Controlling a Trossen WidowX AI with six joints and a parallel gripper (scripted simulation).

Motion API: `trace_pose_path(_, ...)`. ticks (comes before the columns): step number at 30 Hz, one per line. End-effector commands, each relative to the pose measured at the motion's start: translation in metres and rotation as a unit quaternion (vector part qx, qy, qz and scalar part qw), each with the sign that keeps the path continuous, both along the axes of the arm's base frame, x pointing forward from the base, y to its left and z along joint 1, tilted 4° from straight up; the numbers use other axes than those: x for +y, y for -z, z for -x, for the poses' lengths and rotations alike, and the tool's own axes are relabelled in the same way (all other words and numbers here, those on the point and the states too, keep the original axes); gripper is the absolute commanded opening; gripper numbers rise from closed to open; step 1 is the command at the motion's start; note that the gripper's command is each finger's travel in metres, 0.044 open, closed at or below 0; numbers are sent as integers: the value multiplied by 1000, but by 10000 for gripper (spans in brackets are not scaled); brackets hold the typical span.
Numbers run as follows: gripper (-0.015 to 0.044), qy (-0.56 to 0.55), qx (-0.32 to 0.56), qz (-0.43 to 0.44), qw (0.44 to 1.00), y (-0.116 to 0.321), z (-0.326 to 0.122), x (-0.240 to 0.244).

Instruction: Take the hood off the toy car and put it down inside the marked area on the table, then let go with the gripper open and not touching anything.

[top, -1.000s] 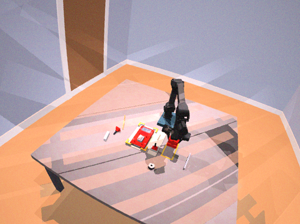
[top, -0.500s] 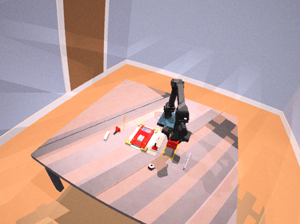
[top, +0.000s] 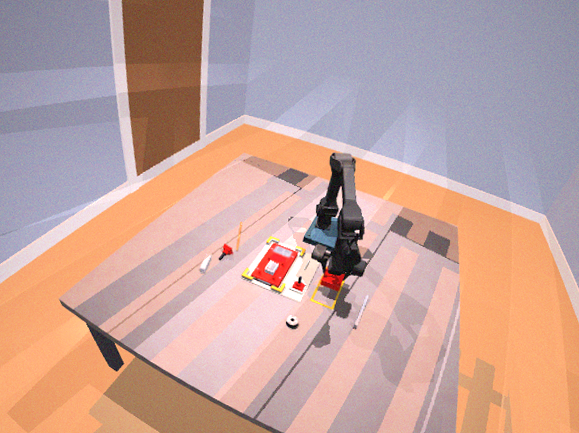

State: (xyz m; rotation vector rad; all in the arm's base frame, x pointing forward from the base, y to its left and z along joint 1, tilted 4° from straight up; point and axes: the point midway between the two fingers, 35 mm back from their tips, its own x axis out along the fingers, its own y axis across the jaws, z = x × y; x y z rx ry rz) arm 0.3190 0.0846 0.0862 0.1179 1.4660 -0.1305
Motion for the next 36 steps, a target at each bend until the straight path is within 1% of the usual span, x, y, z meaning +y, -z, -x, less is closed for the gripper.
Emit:
trace_pose_path(1,0,0,-1,2,1000,3,0,-1)
trace_pose_path(36,0,0,0,2,1000,25,0,-2)
